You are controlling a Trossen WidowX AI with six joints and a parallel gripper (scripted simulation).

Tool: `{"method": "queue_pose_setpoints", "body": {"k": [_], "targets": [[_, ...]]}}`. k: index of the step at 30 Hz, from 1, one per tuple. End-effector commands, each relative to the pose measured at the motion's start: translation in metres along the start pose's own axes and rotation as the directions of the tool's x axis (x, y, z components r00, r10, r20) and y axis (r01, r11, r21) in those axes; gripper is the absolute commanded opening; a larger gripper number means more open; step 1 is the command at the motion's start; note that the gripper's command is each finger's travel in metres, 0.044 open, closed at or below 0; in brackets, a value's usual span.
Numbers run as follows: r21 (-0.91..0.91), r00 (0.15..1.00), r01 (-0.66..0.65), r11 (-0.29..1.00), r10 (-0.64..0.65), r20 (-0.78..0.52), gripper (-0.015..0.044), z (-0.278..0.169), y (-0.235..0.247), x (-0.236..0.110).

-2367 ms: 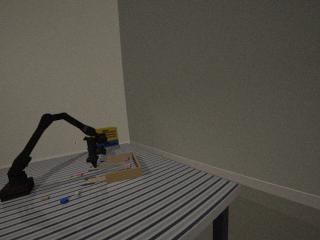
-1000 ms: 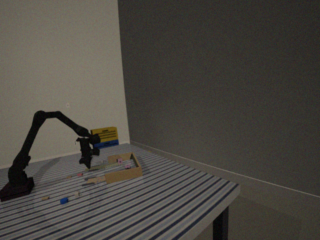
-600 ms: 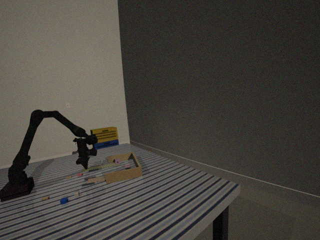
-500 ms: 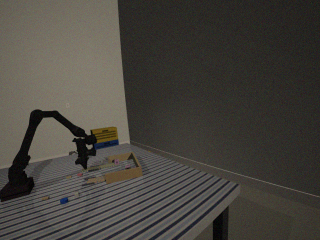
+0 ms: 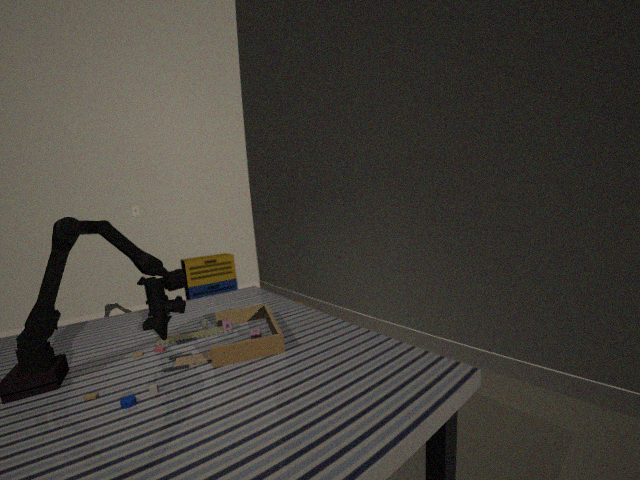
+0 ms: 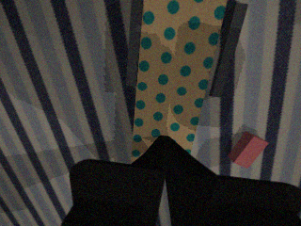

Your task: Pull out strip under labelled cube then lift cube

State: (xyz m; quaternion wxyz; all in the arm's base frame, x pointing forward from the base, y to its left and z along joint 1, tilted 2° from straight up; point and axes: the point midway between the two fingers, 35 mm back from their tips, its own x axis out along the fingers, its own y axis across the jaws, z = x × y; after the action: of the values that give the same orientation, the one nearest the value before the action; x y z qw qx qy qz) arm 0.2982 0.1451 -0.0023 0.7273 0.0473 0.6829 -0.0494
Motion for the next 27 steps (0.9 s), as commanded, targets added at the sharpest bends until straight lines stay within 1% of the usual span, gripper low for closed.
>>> {"method": "queue_pose_setpoints", "body": {"k": [1, 27], "targets": [[-0.001, 1.000, 0.010, 1.000, -0.010, -0.020, 0.0000, -0.011, -0.002, 0.005], [-0.001, 1.000, 0.010, 1.000, -0.010, -0.023, 0.0000, -0.050, -0.002, 0.005]]}}
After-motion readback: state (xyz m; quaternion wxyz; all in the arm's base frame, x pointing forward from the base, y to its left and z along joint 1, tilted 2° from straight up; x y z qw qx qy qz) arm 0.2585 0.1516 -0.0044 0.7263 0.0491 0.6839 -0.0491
